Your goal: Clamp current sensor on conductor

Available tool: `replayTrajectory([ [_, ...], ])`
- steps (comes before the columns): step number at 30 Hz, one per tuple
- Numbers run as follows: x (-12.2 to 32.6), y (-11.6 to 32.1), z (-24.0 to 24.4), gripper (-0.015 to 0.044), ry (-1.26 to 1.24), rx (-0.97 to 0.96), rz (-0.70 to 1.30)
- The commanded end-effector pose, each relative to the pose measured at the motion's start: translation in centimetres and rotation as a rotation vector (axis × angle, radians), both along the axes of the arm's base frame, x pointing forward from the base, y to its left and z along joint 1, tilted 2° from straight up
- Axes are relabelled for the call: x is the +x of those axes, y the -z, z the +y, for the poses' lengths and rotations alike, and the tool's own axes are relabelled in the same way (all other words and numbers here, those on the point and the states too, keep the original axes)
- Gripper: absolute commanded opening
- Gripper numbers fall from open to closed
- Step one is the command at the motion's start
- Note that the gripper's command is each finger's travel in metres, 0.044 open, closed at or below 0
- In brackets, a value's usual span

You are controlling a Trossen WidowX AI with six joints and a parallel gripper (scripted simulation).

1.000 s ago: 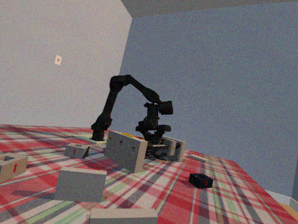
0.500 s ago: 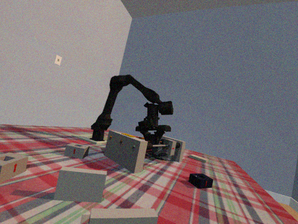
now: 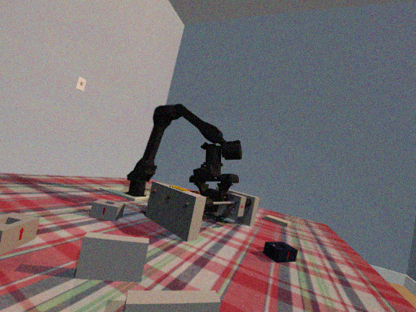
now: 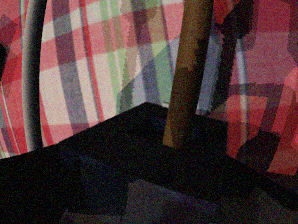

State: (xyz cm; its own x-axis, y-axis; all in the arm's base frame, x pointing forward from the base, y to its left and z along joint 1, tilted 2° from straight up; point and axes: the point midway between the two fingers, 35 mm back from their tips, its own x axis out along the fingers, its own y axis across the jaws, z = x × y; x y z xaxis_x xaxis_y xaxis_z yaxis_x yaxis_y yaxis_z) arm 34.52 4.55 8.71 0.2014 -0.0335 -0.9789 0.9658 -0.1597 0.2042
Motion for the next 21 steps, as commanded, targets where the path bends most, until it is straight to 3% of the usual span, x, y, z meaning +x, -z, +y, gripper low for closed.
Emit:
replayTrajectory([
  [1, 0.00, 0.02, 0.00, 0.0298, 0.000, 0.000, -0.001],
  [15, 0.00, 0.02, 0.00, 0.0204, 0.000, 0.000, -0.001],
  [21, 0.01, -0.38, 0.00, 0.0047, 0.002, -0.004, -0.027],
])
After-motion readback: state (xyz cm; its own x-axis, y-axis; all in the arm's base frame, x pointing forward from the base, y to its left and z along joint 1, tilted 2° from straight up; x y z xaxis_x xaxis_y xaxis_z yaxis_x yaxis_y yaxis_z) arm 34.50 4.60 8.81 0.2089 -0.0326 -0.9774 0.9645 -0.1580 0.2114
